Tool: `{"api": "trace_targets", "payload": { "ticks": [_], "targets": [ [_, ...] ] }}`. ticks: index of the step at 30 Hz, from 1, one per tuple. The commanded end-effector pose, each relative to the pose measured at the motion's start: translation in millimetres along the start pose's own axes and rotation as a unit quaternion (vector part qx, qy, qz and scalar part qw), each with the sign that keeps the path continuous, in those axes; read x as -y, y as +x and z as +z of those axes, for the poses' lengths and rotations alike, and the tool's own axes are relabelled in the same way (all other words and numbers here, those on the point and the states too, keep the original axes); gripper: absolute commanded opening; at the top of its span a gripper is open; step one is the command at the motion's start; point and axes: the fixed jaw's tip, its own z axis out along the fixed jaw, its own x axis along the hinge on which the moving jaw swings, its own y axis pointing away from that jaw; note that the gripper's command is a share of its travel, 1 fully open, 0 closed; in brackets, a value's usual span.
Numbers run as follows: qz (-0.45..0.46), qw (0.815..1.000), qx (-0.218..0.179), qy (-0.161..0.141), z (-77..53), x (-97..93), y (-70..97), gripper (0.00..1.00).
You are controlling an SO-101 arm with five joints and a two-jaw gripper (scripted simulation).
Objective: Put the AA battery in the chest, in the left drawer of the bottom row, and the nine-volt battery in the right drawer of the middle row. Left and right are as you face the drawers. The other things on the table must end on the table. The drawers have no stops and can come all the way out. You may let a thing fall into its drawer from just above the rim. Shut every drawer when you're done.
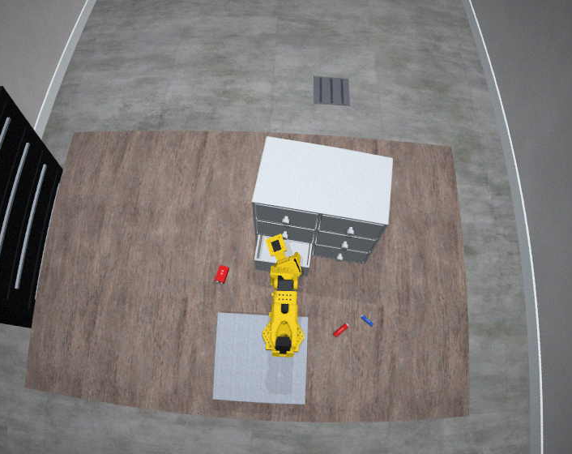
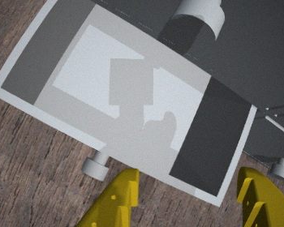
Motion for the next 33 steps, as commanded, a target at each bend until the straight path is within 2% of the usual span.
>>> {"api": "trace_targets", "payload": {
  "ticks": [1, 7, 9, 15, 33],
  "targets": [
    [0.054, 0.999, -0.004, 0.002, -0.7, 1.8, -0.2, 0.21],
    [0.128, 0.992, -0.005, 0.004, -0.7, 2.7, -1.1, 0.21],
    [0.128, 0.992, -0.005, 0.004, -0.7, 2.7, -1.1, 0.21],
    [0.199, 0.98, -0.005, 0.005, -0.7, 3.7, -1.9, 0.21],
    [0.199, 0.98, -0.005, 0.005, -0.7, 3.7, -1.9, 0.21]
  ]
}}
